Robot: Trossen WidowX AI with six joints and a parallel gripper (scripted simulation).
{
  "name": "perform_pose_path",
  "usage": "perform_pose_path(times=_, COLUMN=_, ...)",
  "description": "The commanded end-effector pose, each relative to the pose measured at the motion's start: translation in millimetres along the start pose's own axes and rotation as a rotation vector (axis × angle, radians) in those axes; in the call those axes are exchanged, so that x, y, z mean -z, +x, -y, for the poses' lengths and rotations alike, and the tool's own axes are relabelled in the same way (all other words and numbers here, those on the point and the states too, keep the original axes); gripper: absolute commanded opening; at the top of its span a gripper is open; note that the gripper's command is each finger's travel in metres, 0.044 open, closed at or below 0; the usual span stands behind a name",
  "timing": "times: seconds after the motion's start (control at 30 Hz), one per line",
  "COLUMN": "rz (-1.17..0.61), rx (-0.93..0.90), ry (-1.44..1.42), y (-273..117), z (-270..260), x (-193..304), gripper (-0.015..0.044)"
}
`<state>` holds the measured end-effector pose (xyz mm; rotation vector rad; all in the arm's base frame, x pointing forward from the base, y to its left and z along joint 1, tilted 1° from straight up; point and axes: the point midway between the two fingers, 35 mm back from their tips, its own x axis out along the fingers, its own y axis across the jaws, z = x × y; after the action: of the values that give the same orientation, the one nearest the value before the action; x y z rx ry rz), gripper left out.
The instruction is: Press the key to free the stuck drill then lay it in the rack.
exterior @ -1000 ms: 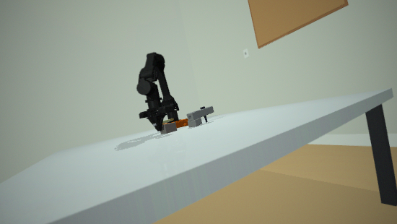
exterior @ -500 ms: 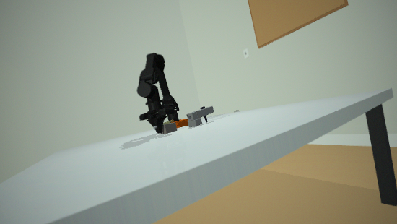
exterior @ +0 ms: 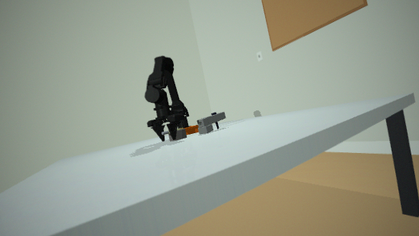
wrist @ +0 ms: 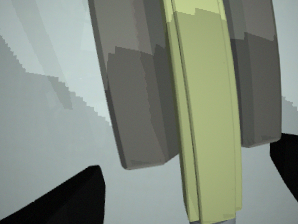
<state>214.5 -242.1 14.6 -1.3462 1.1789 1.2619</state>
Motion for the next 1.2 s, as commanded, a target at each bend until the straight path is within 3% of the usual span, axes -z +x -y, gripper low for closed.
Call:
perform_pose_path(times=0.0, rz=0.001, rx=-0.001, ry=0.000, y=-0.1, z=-0.1, x=0.0, gripper=0.0440)
perform_pose_path(times=0.57, rz=0.012, rx=0.000, ry=-0.006, y=-77.1, z=-0.1, x=1.2, gripper=0.0440)
perform_pose_path(times=0.7, rz=-0.002, rx=0.004, ry=0.008, y=-74.6, z=7.6, x=-4.2, gripper=0.0440)
perform_pose_path(times=1.17, rz=-0.035, rx=0.279, ry=0.229, y=-138.5, z=122.1, x=-177.7, gripper=0.0440)
